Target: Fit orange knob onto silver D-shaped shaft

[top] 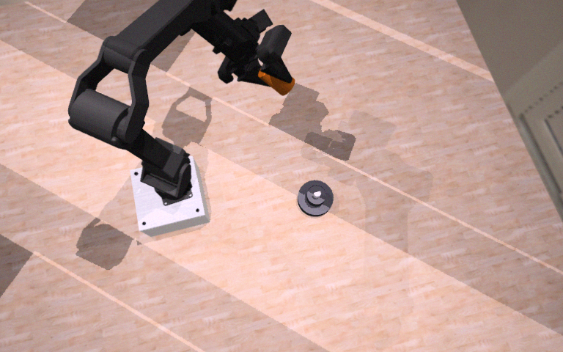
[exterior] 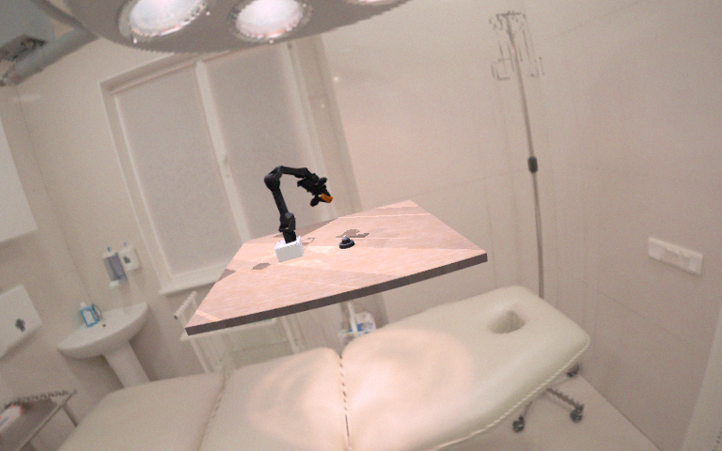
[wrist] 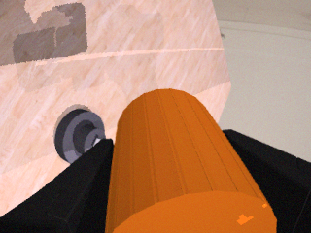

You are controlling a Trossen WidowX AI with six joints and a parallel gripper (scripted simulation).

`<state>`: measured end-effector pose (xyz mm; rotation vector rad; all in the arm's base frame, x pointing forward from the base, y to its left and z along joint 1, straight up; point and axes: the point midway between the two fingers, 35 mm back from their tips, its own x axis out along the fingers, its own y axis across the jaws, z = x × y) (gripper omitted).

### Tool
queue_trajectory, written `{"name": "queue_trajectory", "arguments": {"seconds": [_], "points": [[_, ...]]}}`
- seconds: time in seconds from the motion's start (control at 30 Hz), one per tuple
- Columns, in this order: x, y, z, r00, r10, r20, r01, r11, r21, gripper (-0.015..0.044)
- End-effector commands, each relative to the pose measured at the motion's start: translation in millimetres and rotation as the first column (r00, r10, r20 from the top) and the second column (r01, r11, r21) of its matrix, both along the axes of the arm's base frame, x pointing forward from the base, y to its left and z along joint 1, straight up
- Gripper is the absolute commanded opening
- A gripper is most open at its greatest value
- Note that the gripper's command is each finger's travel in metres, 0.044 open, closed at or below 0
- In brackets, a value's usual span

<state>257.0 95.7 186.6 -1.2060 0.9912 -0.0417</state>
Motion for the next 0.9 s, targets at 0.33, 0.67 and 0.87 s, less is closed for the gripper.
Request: {"name": "queue_trajectory", "arguments": {"seconds": [0.33,0.67,0.87], "points": [[-1.5,-0.5,4.6,0.996,0.002,0.089,0.004,0.998,-0.066,0.0],[-2.5,-0.6,3.9,0.993,0.001,0.115,0.009,0.997,-0.083,0.0],[-2.5,-0.6,3.9,0.993,0.001,0.115,0.009,0.997,-0.083,0.0]]}}
